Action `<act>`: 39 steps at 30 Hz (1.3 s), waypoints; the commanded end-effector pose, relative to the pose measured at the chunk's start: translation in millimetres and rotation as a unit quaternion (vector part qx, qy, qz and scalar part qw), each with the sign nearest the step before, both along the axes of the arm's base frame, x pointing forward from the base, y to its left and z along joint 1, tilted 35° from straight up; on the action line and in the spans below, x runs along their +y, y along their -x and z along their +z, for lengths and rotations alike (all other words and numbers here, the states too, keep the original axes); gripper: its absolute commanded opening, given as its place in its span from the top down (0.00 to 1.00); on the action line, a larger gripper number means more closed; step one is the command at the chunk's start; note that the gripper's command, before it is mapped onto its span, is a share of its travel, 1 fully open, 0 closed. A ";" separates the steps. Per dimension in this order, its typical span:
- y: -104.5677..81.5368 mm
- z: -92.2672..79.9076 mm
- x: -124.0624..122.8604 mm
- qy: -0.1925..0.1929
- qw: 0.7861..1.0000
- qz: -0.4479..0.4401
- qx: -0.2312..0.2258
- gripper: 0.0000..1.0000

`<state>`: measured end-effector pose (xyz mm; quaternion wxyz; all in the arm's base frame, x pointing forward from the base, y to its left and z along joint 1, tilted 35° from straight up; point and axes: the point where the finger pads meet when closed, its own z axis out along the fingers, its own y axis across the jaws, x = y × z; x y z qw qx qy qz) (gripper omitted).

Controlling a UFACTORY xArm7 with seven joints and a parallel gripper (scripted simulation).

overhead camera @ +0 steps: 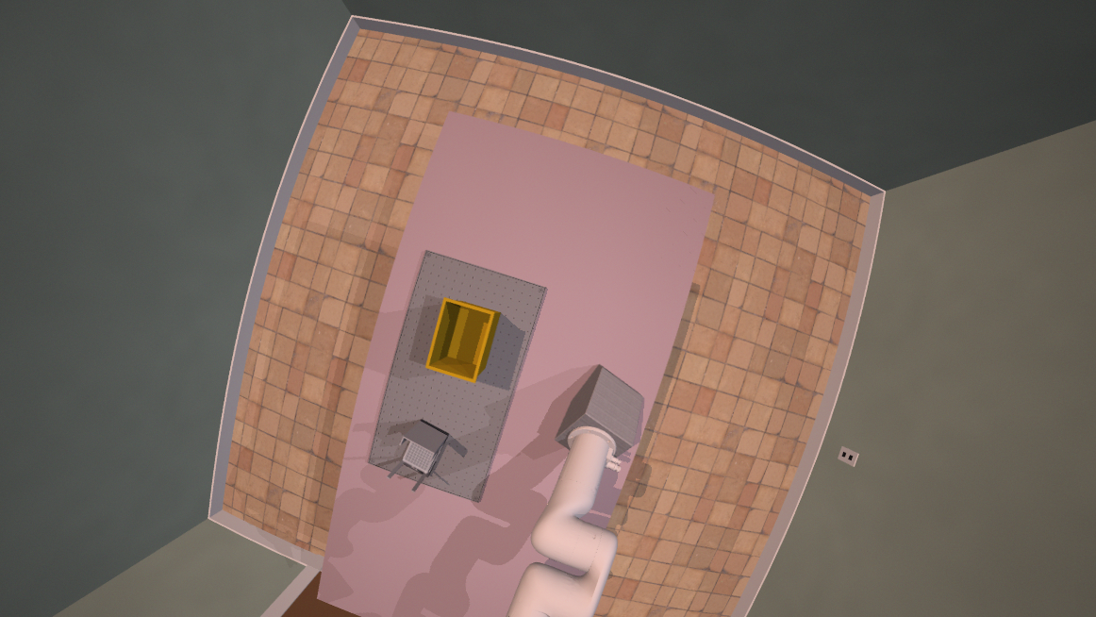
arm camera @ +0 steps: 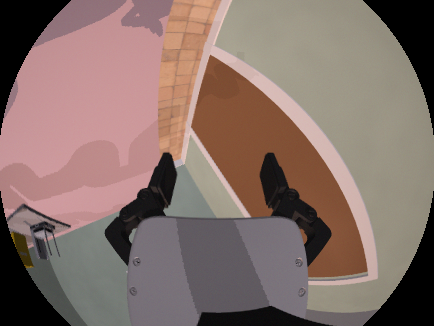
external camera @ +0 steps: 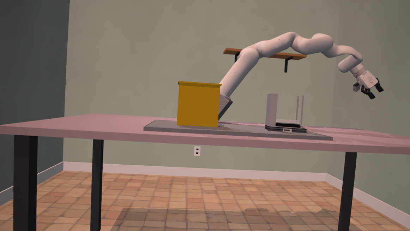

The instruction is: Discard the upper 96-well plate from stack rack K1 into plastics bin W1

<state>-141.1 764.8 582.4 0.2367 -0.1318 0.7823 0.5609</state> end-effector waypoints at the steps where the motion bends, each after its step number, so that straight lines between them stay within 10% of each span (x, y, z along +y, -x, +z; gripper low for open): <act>1: 0.7 3.9 -1.3 -0.003 1.000 0.001 0.001 0.00; 17: 0.7 3.9 -1.3 -0.003 1.000 0.001 0.001 0.00; 39: -91.9 -15.9 -8.1 0.058 0.994 -0.086 0.034 0.00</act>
